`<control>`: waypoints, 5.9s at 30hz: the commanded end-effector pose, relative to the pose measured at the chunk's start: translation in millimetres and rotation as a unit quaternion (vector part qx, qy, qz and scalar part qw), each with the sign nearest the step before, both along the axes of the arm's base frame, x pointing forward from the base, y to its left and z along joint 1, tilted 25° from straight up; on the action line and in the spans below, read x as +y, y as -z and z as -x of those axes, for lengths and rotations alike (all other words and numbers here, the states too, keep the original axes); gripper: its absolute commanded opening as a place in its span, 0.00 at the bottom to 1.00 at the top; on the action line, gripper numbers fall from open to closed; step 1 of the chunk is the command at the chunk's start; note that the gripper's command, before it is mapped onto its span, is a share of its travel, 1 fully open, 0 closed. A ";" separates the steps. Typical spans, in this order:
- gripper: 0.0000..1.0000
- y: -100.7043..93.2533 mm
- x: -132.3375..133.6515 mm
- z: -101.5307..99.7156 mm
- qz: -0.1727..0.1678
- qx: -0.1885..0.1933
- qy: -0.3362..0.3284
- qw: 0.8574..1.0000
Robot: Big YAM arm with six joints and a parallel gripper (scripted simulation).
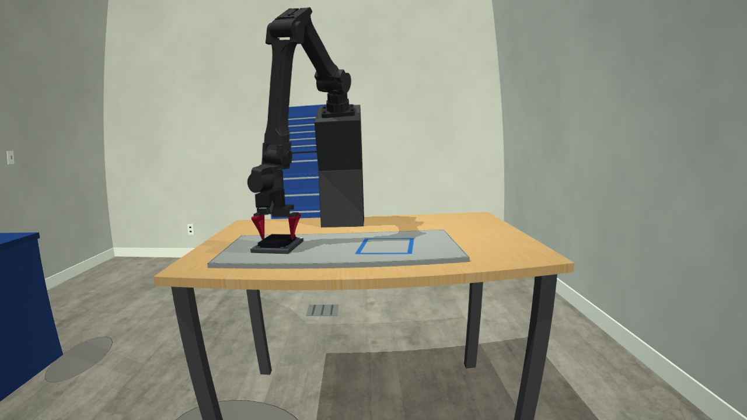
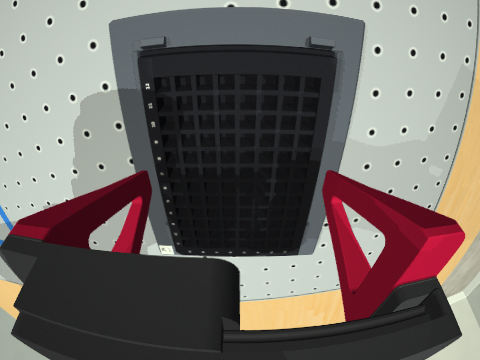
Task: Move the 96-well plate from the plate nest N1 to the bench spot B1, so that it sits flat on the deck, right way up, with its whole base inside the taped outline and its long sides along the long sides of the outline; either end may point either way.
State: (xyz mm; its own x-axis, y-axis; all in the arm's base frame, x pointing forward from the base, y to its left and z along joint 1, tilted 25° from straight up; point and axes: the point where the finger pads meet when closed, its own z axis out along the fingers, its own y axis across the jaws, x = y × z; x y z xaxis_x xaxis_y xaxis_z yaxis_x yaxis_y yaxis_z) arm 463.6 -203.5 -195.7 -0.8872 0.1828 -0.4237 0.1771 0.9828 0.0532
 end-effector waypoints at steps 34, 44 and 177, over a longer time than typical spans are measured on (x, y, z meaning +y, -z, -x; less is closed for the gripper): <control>0.00 2.4 -3.1 -8.0 0.003 -0.007 0.002 1.000; 0.00 2.4 -3.1 -8.0 0.003 -0.007 0.002 1.000; 0.00 -77.7 32.9 17.0 0.006 -0.019 0.003 1.000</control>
State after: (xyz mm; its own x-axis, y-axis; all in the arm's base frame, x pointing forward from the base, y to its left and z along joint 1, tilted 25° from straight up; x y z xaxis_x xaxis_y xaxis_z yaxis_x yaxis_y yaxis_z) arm 436.0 -170.3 -136.6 -0.8933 0.1718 -0.4153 0.1654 0.9849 0.0517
